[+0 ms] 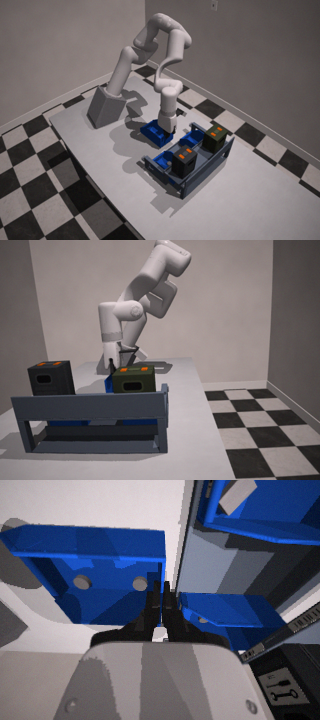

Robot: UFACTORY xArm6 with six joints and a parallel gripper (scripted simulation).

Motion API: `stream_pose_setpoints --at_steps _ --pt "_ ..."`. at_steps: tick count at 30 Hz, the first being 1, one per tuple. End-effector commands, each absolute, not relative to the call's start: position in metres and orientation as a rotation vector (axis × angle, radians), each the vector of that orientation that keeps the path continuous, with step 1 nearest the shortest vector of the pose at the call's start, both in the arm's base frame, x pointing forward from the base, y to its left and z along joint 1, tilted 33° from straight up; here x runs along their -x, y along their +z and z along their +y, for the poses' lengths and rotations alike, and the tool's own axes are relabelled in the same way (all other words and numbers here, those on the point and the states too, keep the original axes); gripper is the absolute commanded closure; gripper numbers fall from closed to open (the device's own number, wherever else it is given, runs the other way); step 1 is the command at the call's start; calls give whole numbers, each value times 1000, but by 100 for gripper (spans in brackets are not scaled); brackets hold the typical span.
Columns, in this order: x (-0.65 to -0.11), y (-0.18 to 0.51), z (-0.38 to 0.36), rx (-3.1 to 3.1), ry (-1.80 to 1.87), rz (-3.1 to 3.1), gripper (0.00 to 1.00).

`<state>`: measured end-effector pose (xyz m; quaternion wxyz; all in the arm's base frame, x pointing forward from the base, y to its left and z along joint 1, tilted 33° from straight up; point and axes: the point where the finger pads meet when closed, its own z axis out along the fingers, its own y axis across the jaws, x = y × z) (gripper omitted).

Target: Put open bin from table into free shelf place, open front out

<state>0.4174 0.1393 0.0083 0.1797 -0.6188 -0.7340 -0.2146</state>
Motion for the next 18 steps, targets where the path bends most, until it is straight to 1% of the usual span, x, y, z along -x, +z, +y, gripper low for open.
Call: stream_pose_setpoints --at_steps 1,18 --pt "-418 10 139 1750 -609 -2075 100" --pt "-419 15 135 1750 -609 -2075 100"
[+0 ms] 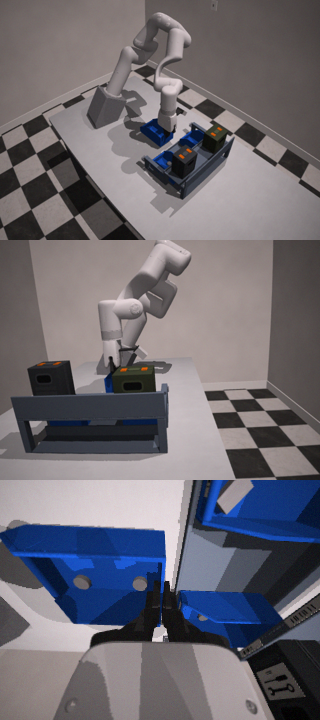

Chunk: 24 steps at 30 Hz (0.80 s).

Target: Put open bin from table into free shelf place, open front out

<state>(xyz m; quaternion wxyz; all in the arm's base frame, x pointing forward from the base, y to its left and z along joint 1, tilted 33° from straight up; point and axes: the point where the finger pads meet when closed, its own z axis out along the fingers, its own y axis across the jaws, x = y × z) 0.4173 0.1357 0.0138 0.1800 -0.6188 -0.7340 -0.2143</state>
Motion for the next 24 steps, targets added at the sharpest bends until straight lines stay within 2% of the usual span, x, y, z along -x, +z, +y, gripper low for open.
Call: stream_pose_setpoints --at_steps 1,24 --pt "-419 15 135 1750 -609 -2075 100" --pt "-418 13 137 1750 -609 -2075 100"
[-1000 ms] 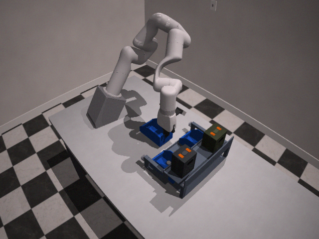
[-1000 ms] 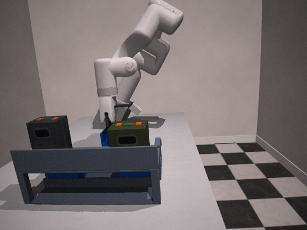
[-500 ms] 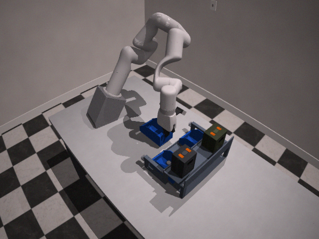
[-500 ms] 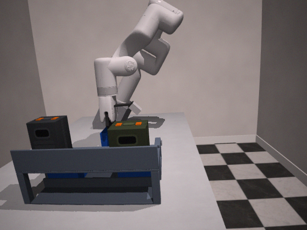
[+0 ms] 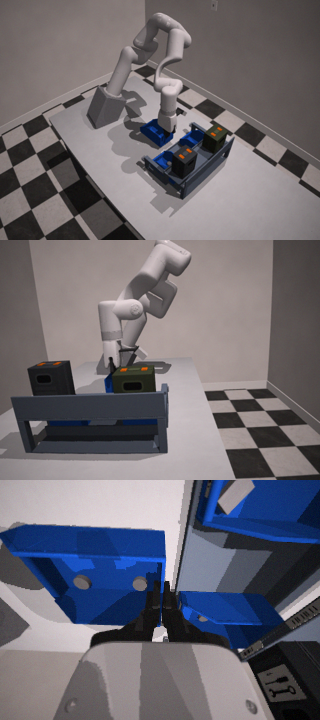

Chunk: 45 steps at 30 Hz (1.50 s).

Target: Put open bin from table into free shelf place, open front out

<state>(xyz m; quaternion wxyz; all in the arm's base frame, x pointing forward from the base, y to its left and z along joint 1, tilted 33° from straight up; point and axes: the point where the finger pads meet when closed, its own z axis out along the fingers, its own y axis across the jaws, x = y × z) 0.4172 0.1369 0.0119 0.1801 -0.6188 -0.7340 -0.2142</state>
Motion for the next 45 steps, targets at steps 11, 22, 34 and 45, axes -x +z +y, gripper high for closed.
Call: stream_pose_setpoints --at_steps 11,22,34,45 --pt "-418 12 137 1750 -609 -2075 100" --pt "-418 11 138 1750 -609 -2075 100" --pt "-422 12 138 1750 -609 -2075 100" --pt "-428 12 139 1750 -609 -2075 100"
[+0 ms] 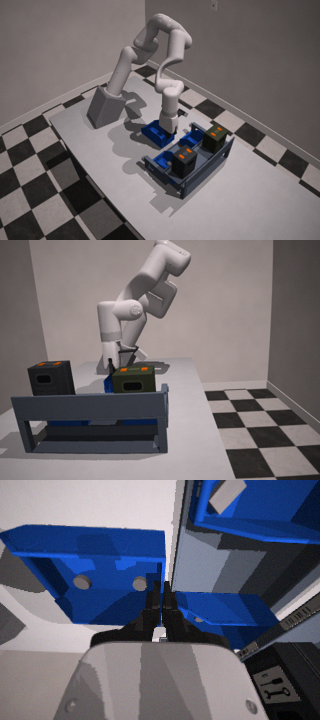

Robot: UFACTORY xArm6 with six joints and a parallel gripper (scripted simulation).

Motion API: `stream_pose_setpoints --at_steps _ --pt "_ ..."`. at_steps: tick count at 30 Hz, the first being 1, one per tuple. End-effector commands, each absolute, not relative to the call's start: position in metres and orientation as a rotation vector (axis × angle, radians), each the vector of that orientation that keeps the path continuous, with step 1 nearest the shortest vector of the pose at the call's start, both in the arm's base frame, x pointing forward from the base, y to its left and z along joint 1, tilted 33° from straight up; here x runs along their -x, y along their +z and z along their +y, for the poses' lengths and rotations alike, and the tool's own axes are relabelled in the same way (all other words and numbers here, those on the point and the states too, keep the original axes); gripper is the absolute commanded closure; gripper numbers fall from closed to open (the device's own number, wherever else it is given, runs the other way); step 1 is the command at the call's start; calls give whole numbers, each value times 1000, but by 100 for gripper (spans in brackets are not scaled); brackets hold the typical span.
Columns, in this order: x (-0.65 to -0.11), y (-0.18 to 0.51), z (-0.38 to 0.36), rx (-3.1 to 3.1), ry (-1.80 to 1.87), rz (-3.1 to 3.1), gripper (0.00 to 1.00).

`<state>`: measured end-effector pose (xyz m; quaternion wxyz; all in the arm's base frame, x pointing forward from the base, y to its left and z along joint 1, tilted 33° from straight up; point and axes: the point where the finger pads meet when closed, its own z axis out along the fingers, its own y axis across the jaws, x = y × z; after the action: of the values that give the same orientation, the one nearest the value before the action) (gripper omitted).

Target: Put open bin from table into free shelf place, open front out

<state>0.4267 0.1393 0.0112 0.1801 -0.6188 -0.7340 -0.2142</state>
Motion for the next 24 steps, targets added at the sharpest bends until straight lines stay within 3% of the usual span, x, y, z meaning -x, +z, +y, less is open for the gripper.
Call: stream_pose_setpoints --at_steps 1,24 --pt "-428 12 139 1750 -609 -2075 100" --pt "-444 14 141 1750 -609 -2075 100"
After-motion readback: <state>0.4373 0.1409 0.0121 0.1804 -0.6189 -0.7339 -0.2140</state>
